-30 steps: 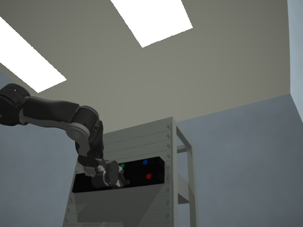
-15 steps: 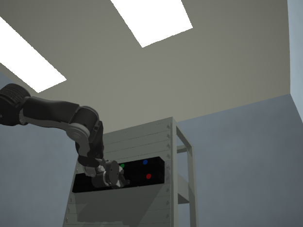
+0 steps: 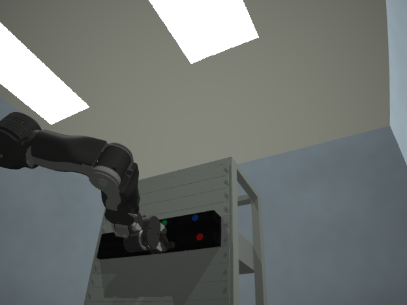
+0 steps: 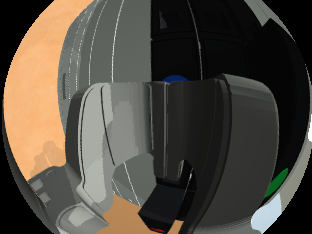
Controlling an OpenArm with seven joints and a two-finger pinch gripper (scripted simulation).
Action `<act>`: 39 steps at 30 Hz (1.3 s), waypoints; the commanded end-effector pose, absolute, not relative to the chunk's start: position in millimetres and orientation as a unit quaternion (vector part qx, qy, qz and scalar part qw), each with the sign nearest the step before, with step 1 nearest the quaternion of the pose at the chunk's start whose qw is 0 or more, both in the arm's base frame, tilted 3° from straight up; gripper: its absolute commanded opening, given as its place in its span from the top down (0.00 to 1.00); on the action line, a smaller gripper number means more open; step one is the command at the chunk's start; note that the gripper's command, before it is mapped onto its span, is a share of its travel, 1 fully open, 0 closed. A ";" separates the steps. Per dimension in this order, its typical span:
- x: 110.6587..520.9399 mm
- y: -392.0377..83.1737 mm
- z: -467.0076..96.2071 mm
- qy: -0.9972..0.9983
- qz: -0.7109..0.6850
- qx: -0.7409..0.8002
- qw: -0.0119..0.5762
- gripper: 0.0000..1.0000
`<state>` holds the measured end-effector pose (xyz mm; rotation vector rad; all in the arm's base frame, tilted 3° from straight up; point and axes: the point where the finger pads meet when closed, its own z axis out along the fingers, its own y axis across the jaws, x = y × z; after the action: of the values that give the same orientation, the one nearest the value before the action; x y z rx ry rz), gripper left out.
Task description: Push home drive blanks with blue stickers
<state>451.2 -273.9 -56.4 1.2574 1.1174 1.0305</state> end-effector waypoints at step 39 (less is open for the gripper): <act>452.7 -263.0 -47.5 0.476 0.452 0.519 0.548 1.00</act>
<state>451.0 -270.6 -55.1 1.2518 1.1237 1.0380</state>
